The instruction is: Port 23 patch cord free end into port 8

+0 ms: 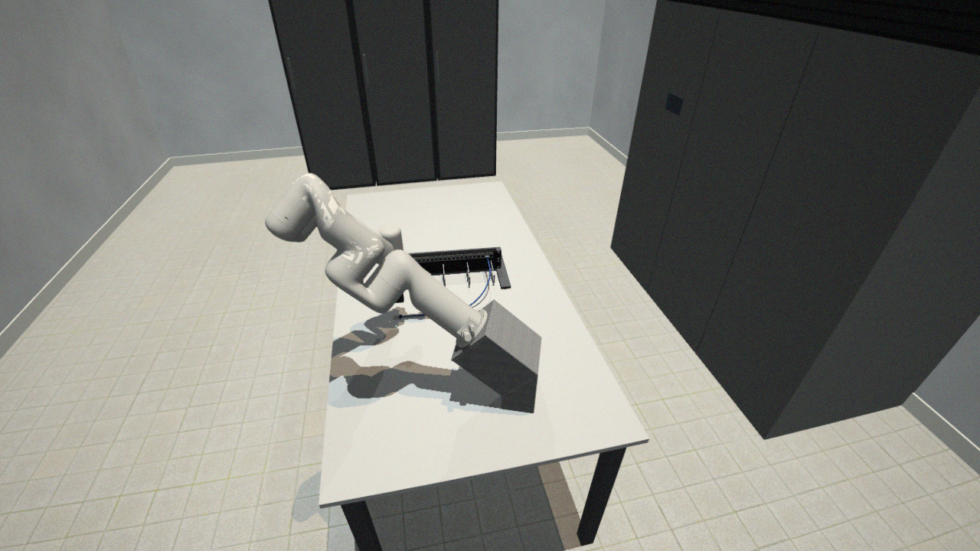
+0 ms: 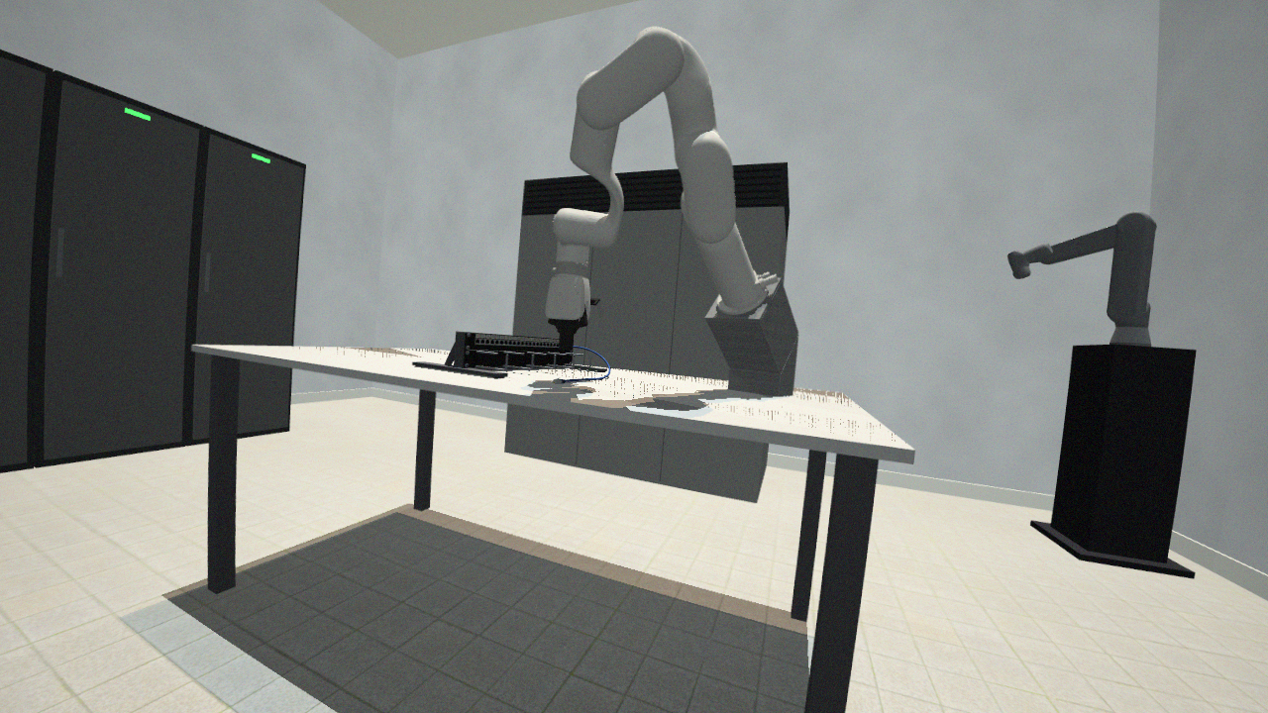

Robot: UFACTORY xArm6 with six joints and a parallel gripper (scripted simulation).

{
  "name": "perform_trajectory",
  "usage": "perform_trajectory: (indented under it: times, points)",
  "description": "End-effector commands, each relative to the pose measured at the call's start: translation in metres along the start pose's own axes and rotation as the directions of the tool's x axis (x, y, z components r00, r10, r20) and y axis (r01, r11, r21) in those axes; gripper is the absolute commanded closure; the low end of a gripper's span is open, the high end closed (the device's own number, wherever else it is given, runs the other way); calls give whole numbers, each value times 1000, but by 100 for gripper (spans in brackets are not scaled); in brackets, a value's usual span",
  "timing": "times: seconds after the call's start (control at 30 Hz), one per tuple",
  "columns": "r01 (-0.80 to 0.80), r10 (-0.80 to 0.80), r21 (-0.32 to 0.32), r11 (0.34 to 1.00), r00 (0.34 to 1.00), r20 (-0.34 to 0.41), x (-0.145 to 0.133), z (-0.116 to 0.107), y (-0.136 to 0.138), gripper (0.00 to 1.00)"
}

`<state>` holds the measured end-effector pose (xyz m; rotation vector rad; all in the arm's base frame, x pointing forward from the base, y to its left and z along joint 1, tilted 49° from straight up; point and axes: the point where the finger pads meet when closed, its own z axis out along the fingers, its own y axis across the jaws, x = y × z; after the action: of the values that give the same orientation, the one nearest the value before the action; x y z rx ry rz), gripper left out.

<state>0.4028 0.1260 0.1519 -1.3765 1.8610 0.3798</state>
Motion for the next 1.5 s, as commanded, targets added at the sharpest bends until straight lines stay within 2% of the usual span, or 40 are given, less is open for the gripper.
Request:
perform_trajectory:
  times: [0.0, 0.27, 0.3, 1.47]
  points:
    - [0, 0, 2, 1000, 1000, 0, -1, -1, -1, 100]
    - [-3, 3, 2, 1000, 1000, 1, -4, -1, -1, 100]
    - [-3, 3, 2, 1000, 1000, 1, -4, -1, -1, 62]
    - [-3, 3, 2, 1000, 1000, 1, -4, -1, -1, 62]
